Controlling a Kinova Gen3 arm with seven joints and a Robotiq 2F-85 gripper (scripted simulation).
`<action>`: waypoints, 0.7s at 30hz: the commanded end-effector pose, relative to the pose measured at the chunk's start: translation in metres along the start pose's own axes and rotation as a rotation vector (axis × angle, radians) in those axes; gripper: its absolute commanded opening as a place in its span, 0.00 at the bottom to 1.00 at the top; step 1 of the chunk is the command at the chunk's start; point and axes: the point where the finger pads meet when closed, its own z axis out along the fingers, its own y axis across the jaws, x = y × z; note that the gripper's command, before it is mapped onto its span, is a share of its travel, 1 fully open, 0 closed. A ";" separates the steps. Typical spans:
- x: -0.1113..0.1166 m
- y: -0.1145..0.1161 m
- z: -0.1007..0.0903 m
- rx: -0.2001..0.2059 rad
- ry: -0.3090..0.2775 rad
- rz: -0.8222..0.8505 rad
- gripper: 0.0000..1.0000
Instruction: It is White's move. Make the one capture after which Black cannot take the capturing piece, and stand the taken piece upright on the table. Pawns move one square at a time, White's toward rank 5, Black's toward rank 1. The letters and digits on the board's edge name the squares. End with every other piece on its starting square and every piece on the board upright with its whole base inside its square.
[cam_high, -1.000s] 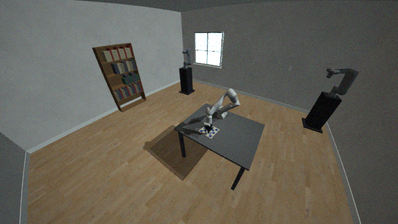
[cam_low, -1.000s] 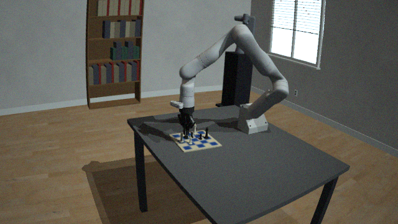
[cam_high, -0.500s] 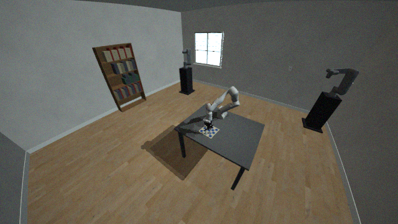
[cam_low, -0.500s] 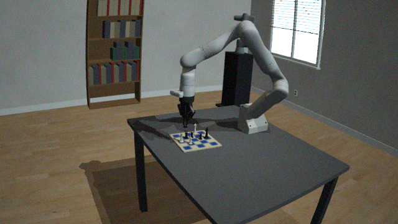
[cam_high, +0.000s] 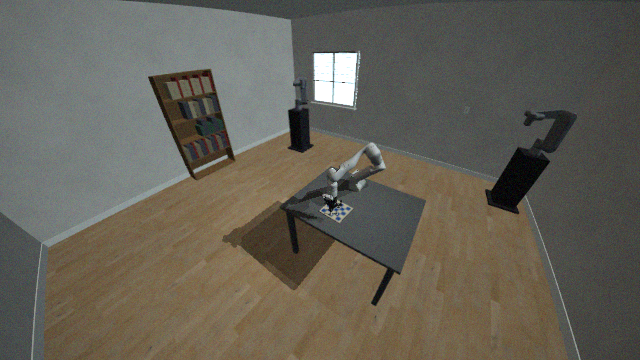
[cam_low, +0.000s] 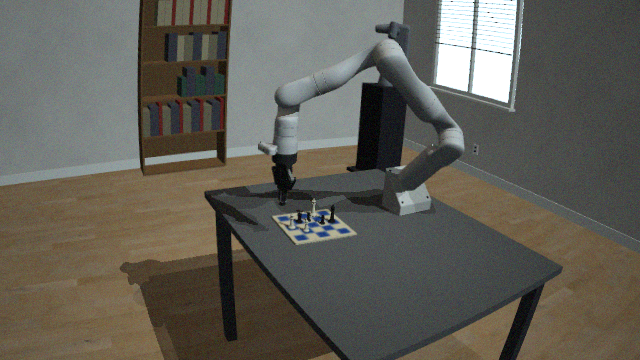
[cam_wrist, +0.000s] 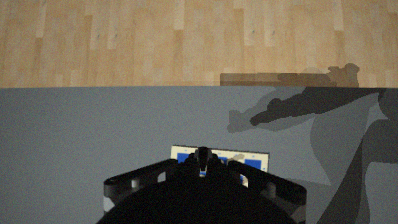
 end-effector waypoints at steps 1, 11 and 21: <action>0.010 0.000 0.011 0.004 -0.013 -0.004 0.00; 0.010 0.000 0.011 0.004 -0.013 -0.004 0.00; 0.010 0.000 0.016 0.004 -0.013 -0.003 0.00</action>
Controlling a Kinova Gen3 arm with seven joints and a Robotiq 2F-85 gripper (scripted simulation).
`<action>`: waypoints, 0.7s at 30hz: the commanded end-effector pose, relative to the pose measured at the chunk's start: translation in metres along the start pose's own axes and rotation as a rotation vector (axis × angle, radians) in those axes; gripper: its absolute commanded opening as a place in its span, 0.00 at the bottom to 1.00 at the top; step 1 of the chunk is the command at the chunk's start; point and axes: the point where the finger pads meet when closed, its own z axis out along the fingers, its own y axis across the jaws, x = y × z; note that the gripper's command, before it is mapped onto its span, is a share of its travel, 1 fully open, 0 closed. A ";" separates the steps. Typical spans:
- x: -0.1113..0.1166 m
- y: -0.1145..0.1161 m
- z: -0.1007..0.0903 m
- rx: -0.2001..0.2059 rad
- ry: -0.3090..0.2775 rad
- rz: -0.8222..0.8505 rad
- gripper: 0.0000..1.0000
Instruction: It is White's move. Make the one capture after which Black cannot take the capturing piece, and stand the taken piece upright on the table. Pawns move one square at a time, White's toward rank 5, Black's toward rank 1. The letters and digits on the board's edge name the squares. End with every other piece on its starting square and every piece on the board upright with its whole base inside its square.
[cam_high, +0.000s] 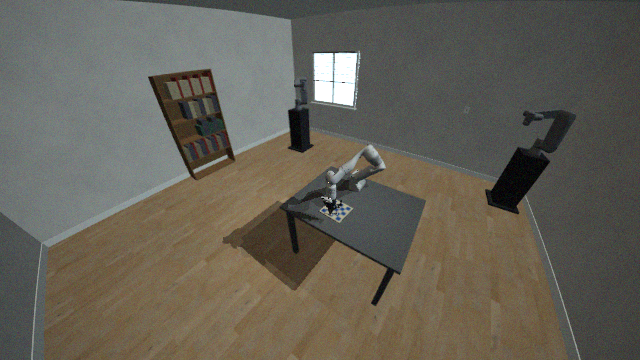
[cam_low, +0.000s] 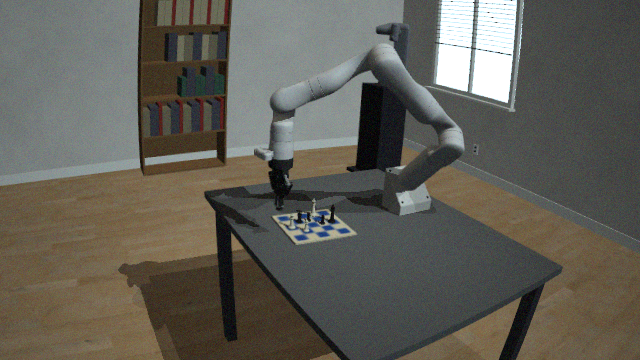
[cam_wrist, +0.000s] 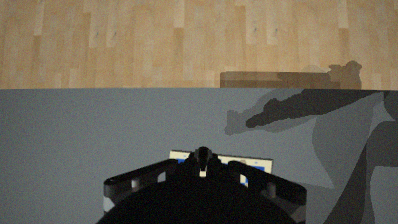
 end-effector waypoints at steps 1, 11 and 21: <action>0.000 0.000 0.003 0.000 0.000 0.000 0.00; 0.001 0.000 0.042 0.000 0.000 0.000 0.00; 0.001 0.000 0.078 0.000 0.000 0.000 0.00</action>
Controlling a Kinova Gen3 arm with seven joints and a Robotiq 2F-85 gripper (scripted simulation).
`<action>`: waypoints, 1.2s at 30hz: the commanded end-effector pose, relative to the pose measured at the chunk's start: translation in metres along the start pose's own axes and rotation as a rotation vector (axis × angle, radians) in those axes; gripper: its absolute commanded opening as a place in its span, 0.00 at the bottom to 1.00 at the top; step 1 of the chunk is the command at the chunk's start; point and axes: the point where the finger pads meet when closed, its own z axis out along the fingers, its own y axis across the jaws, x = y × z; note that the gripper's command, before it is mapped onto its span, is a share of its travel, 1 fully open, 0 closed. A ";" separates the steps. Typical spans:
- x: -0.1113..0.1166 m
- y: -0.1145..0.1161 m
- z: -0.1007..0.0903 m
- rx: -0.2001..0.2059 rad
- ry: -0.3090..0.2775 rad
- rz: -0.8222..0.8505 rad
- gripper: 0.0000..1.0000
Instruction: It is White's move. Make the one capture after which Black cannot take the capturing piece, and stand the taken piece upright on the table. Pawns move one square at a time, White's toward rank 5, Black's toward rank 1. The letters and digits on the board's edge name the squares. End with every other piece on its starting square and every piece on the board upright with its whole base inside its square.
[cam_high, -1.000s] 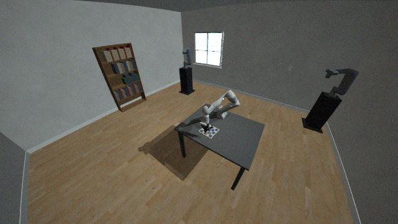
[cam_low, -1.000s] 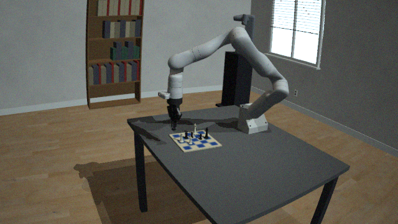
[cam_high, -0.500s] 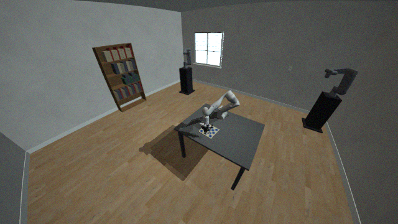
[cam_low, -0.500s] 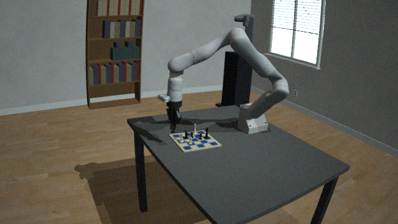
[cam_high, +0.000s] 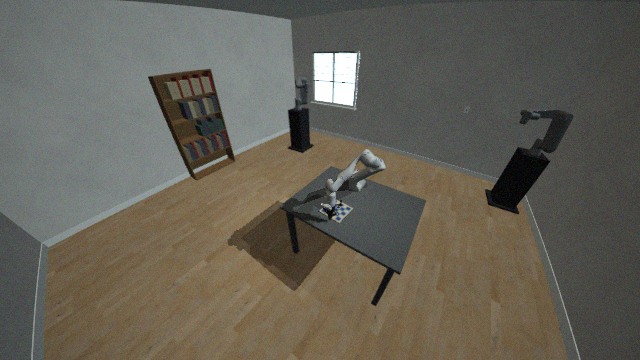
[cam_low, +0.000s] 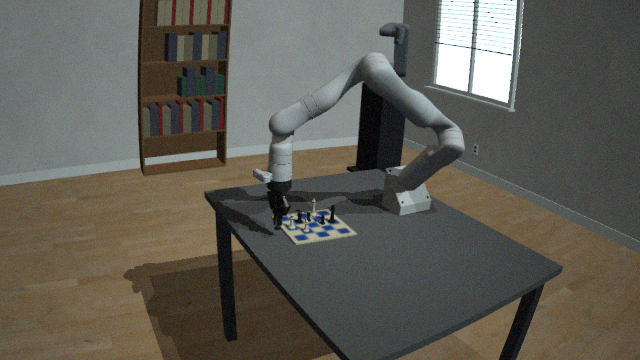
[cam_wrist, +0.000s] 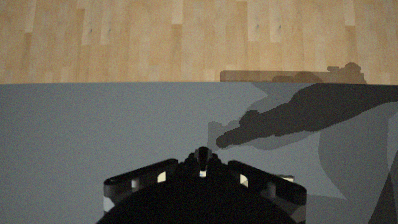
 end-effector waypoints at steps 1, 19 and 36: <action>-0.003 0.000 0.014 0.004 -0.011 0.001 0.00; -0.003 0.000 0.025 0.004 -0.011 0.001 0.00; -0.003 0.000 0.025 0.004 -0.011 0.001 0.00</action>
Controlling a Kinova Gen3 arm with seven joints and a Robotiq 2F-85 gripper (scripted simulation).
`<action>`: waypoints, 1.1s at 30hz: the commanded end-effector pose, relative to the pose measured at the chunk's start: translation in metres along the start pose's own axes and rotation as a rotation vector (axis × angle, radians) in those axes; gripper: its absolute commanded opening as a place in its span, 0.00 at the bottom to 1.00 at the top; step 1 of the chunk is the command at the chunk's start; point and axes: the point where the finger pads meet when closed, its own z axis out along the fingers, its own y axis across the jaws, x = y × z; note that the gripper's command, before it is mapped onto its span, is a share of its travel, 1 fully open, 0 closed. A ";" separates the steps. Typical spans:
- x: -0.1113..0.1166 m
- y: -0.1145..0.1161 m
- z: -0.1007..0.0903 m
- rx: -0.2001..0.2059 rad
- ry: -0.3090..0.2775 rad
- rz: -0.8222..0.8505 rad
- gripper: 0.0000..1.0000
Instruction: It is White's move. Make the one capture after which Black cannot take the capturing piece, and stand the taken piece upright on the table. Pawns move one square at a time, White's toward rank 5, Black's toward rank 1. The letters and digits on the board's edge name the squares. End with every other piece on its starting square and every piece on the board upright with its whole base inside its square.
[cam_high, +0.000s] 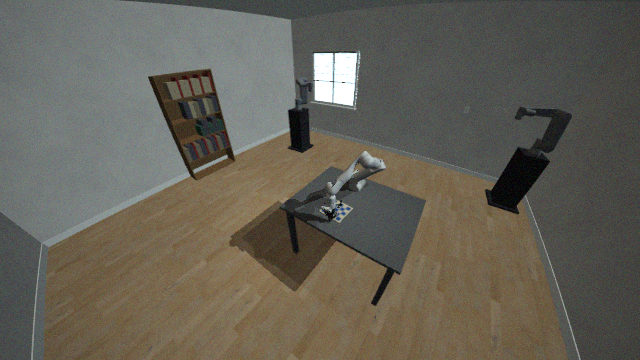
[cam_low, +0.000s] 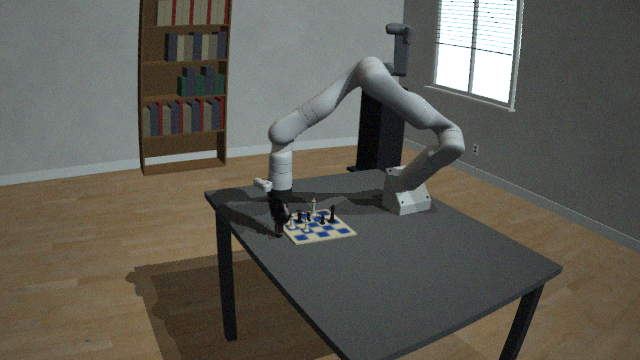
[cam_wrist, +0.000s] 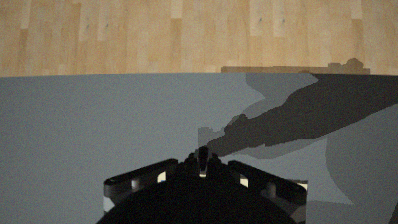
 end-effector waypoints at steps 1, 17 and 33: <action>0.002 0.000 -0.003 -0.002 0.006 -0.001 0.00; 0.002 0.000 -0.002 -0.002 0.006 -0.001 0.00; 0.002 0.000 0.001 -0.002 0.006 -0.001 0.00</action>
